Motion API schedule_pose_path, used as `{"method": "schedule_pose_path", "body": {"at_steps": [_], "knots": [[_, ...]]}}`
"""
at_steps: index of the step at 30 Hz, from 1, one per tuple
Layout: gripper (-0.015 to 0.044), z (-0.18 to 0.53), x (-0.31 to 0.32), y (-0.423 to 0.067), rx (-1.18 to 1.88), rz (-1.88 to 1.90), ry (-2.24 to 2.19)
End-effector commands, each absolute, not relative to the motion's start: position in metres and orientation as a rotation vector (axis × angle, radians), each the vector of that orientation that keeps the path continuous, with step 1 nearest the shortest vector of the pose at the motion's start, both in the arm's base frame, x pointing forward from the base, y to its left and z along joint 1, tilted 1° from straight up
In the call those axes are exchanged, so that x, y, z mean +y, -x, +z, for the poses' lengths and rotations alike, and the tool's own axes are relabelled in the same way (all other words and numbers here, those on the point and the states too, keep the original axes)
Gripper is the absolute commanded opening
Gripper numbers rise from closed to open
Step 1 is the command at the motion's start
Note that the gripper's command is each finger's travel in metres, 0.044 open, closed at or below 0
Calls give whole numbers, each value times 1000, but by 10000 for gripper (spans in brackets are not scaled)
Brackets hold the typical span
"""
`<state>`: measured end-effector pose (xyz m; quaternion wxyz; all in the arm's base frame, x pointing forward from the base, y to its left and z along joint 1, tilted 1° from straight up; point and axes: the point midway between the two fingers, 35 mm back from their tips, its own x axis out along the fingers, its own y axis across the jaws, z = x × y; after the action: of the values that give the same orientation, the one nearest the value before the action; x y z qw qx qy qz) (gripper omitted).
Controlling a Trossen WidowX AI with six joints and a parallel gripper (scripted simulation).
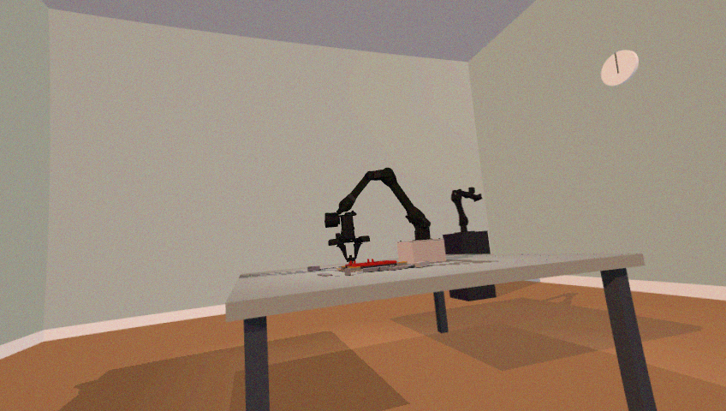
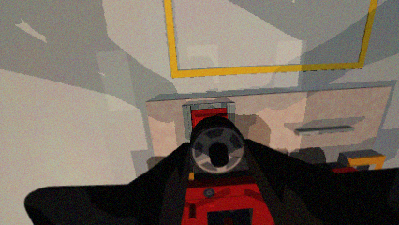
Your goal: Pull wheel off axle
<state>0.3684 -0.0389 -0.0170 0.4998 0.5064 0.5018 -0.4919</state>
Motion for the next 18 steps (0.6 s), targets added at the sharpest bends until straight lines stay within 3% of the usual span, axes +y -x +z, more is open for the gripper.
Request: {"method": "schedule_pose_path", "body": {"at_steps": [1,18], "knots": [[0,1,-39,-365,1208,-1187,-1226],[0,6,-39,-365,1206,-1186,-1226]]}}
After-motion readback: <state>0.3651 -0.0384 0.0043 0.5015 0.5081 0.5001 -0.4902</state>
